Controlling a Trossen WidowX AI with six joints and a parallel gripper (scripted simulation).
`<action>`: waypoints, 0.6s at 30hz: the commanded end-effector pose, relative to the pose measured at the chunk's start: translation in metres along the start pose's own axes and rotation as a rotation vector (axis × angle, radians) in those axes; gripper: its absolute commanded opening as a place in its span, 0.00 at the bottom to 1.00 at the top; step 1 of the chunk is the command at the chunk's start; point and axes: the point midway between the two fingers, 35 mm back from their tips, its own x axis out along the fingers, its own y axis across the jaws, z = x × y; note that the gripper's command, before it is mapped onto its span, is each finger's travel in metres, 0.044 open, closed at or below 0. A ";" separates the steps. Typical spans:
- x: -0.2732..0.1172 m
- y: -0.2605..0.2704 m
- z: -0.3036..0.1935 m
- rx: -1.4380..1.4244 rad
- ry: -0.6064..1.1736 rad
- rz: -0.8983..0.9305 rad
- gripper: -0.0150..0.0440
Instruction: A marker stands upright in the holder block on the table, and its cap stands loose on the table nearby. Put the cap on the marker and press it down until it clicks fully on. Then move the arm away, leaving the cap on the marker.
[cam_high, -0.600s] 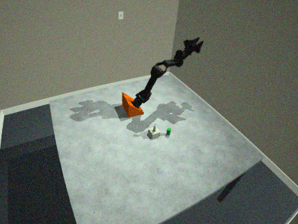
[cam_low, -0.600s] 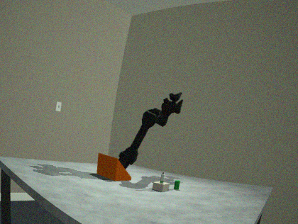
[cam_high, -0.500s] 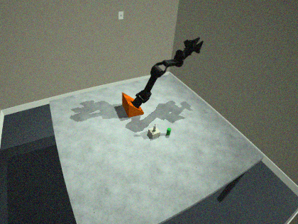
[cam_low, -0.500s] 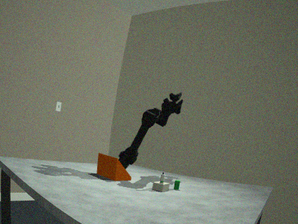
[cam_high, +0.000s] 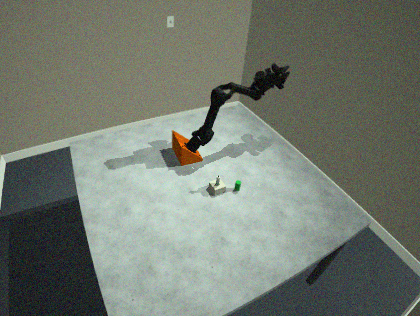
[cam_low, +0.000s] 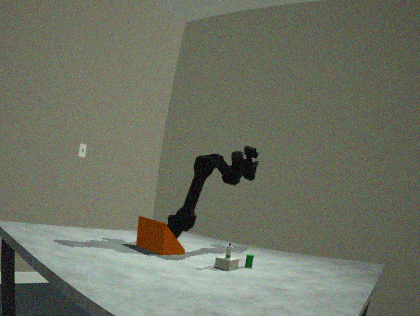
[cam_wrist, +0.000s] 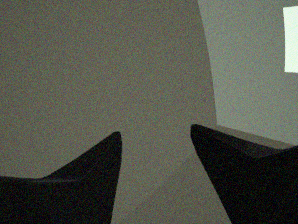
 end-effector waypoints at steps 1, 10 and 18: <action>-0.001 0.029 -0.011 -0.007 0.001 0.106 0.67; -0.010 0.074 -0.059 -0.113 0.089 0.259 0.67; -0.035 0.117 -0.119 -0.105 0.229 0.460 0.67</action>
